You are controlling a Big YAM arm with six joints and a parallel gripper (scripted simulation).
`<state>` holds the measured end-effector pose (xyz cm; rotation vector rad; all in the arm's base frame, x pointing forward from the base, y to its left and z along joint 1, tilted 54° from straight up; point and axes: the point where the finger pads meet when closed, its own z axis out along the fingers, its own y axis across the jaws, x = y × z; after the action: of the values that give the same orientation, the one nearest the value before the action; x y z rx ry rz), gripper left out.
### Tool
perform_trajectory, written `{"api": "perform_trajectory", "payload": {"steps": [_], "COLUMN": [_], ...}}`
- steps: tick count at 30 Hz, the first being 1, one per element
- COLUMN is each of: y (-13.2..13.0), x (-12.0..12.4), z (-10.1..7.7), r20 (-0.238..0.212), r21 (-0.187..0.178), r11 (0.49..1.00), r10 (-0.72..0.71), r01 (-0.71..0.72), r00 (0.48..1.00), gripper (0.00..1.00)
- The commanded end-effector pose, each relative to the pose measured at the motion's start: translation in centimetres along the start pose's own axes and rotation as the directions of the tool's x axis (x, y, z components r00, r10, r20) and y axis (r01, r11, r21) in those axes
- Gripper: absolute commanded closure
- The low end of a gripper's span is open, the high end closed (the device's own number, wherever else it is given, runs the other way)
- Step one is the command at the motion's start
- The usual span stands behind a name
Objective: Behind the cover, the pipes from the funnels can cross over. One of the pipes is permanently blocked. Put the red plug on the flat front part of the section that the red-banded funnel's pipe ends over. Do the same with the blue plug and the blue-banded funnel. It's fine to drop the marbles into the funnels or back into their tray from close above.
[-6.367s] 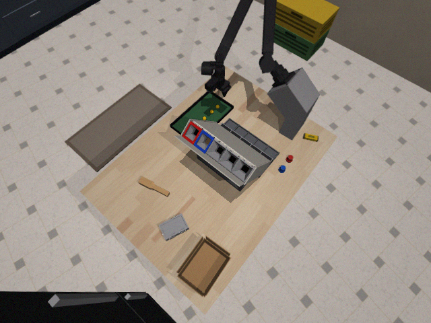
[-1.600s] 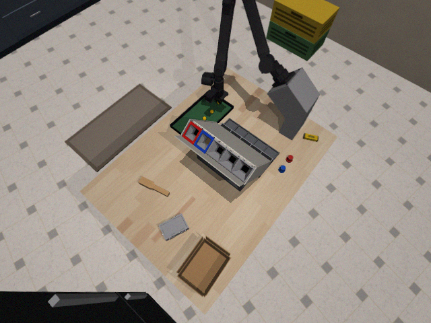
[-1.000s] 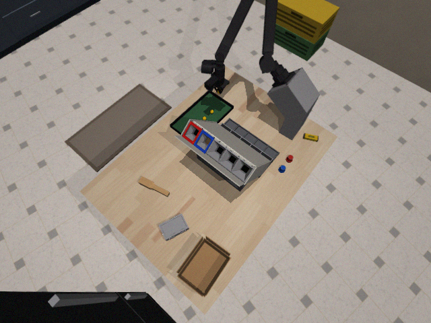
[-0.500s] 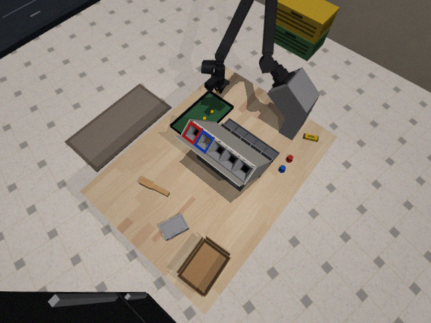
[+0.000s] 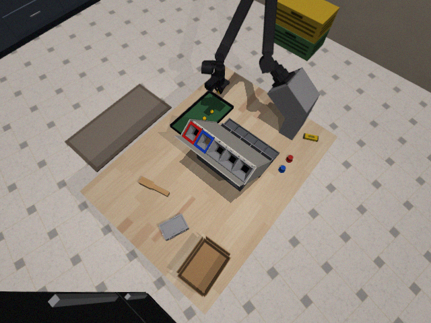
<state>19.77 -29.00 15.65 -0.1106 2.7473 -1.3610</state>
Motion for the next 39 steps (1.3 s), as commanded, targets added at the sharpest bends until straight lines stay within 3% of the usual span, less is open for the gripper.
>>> {"api": "perform_trajectory", "payload": {"steps": [1, 39], "y": [-0.90, -1.13], "x": [-0.85, -1.05], "z": [-0.31, -0.45], "r20": [0.012, -0.001], "r21": [0.010, 0.004], "r11": [1.000, 1.000], "r10": [0.008, 0.002], "r01": [-0.009, -0.002], "r00": [1.000, 1.000], "gripper": [1.00, 1.00]}}
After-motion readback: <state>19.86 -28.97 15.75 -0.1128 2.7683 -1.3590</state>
